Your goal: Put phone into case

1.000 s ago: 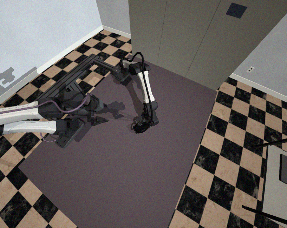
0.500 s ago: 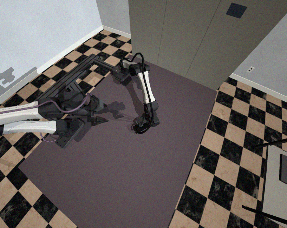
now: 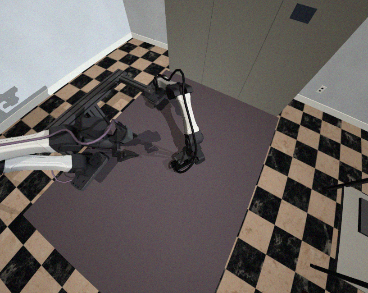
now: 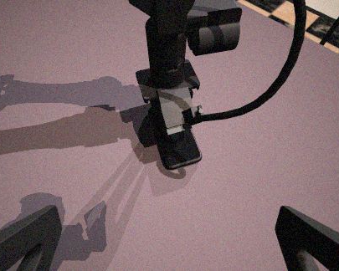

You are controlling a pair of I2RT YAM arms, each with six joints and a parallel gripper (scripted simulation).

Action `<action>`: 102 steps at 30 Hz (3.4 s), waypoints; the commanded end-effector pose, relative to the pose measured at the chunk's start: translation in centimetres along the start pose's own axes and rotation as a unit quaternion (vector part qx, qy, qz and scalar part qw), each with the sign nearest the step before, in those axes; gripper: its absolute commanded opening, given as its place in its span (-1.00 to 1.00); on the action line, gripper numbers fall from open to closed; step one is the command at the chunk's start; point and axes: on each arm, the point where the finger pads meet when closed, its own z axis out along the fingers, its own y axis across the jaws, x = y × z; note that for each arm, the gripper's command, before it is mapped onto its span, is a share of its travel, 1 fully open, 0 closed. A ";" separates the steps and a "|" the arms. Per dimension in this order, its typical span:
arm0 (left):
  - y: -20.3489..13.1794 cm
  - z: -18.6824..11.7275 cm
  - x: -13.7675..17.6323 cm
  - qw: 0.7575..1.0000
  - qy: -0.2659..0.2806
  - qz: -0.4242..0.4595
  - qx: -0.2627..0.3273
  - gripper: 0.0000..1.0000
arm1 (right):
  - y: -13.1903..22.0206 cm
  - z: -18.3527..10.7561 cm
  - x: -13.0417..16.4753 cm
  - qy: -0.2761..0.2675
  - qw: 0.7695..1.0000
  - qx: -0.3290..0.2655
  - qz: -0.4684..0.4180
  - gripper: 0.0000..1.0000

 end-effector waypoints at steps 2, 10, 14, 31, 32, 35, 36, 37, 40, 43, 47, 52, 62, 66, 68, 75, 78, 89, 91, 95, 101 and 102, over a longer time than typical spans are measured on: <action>-0.7 2.3 0.0 1.000 -0.004 0.006 0.012 -0.30 | 0.3 -0.2 -0.9 -0.021 1.000 -0.005 -0.003 1.00; -0.9 3.2 0.1 1.000 -0.004 0.006 0.012 -0.30 | 0.3 -0.2 -0.9 -0.021 1.000 -0.005 -0.003 1.00; -0.5 3.4 0.1 1.000 -0.003 0.005 0.007 -0.30 | 0.3 -0.2 -0.9 -0.021 1.000 -0.005 -0.003 1.00; 0.2 0.0 -0.1 1.000 0.000 -0.001 0.008 -0.30 | 0.3 -0.2 -0.9 -0.021 1.000 -0.005 -0.003 1.00; 0.2 -1.1 0.0 1.000 0.002 -0.002 0.013 -0.30 | 0.3 -0.2 -0.9 -0.021 1.000 -0.005 -0.003 1.00; 0.1 -1.5 0.0 1.000 0.003 -0.001 0.015 -0.30 | 0.3 -0.2 -0.9 -0.021 1.000 -0.005 -0.003 1.00; 0.1 -1.5 0.0 1.000 0.003 -0.001 0.015 -0.30 | 0.3 -0.2 -0.9 -0.021 1.000 -0.005 -0.003 1.00; 0.1 -1.5 0.0 1.000 0.003 -0.001 0.015 -0.30 | 0.3 -0.2 -0.9 -0.021 1.000 -0.005 -0.003 1.00; 0.1 -1.5 0.0 1.000 0.003 -0.001 0.015 -0.30 | 0.3 -0.2 -0.9 -0.021 1.000 -0.005 -0.003 1.00; 0.1 -1.5 0.0 1.000 0.003 -0.001 0.015 -0.30 | 0.3 -0.2 -0.9 -0.021 1.000 -0.005 -0.003 1.00; 0.1 -1.5 0.0 1.000 0.003 -0.001 0.015 -0.30 | 0.3 -0.2 -0.9 -0.021 1.000 -0.005 -0.003 1.00; 0.1 -1.5 0.0 1.000 0.003 -0.001 0.015 -0.30 | 0.3 -0.2 -0.9 -0.021 1.000 -0.005 -0.003 1.00; -1.0 -0.7 -3.3 0.999 0.004 -0.022 0.037 -0.30 | 0.3 -0.2 -0.9 -0.021 1.000 -0.005 -0.003 1.00; -0.9 -1.6 -7.5 1.000 0.001 -0.015 0.027 -0.30 | 0.3 -0.2 -0.9 -0.021 1.000 -0.005 -0.003 1.00; -1.0 -2.1 -9.5 1.000 0.000 -0.008 0.021 -0.30 | 0.3 -0.2 -0.9 -0.021 1.000 -0.005 -0.003 1.00; -0.5 -2.4 -10.8 1.000 0.000 0.005 0.006 -0.30 | 0.3 -0.2 -0.9 -0.021 1.000 -0.005 -0.003 1.00; -0.5 -2.4 -10.8 1.000 0.000 0.005 0.006 -0.30 | 0.3 -0.2 -0.9 -0.021 1.000 -0.005 -0.003 1.00; 0.0 -4.6 -10.2 1.000 -0.006 0.000 -0.012 -0.30 | 0.3 -0.2 -0.9 -0.021 1.000 -0.005 -0.003 1.00; -0.8 -1.7 -10.1 1.000 -0.001 0.002 0.004 -0.30 | 0.3 -0.2 -0.9 -0.021 1.000 -0.005 -0.003 1.00; -0.8 -0.6 -10.1 1.000 0.000 0.002 0.007 -0.30 | 0.3 -0.2 -0.9 -0.021 1.000 -0.005 -0.003 1.00; -0.5 -0.5 -10.4 1.000 0.000 0.004 0.006 -0.30 | 0.3 -0.2 -0.9 -0.021 1.000 -0.005 -0.003 1.00; -0.4 -0.4 -10.5 1.000 0.000 0.004 0.006 -0.30 | 0.3 -0.2 -0.9 -0.021 1.000 -0.005 -0.003 1.00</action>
